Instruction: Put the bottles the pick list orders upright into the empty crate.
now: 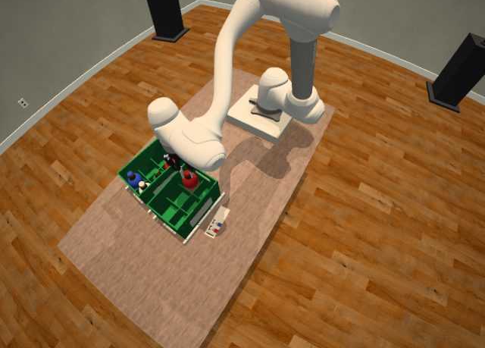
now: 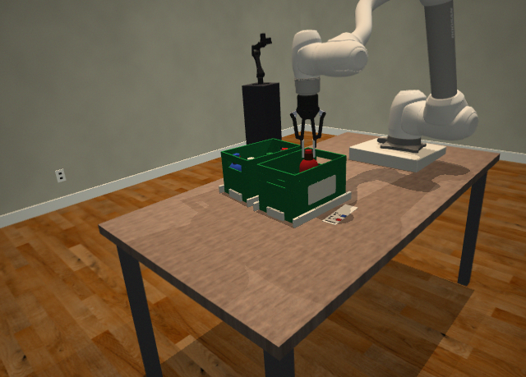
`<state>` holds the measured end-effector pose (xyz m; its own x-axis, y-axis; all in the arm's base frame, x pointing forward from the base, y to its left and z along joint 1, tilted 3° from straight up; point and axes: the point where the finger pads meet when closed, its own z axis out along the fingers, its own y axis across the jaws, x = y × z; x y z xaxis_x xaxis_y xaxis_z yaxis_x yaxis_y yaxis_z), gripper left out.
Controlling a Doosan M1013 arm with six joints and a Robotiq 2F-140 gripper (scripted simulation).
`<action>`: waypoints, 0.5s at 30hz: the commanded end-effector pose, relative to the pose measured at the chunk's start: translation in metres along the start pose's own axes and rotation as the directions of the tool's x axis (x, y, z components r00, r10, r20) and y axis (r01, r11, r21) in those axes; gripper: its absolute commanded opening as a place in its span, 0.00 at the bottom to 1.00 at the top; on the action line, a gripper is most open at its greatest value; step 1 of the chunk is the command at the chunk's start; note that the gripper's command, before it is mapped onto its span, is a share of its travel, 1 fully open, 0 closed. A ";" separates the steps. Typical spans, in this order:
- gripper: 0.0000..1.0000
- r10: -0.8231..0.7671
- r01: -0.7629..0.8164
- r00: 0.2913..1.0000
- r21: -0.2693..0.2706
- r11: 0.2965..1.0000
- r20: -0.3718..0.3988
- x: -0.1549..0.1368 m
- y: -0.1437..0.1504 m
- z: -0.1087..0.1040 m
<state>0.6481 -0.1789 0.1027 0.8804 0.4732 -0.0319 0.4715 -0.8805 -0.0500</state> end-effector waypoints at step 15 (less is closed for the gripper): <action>0.00 0.000 0.000 1.000 0.000 1.000 0.000 0.000 0.000 0.007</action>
<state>0.6478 -0.1787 0.0962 0.8804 0.4732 -0.0319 0.4715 -0.8805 -0.0500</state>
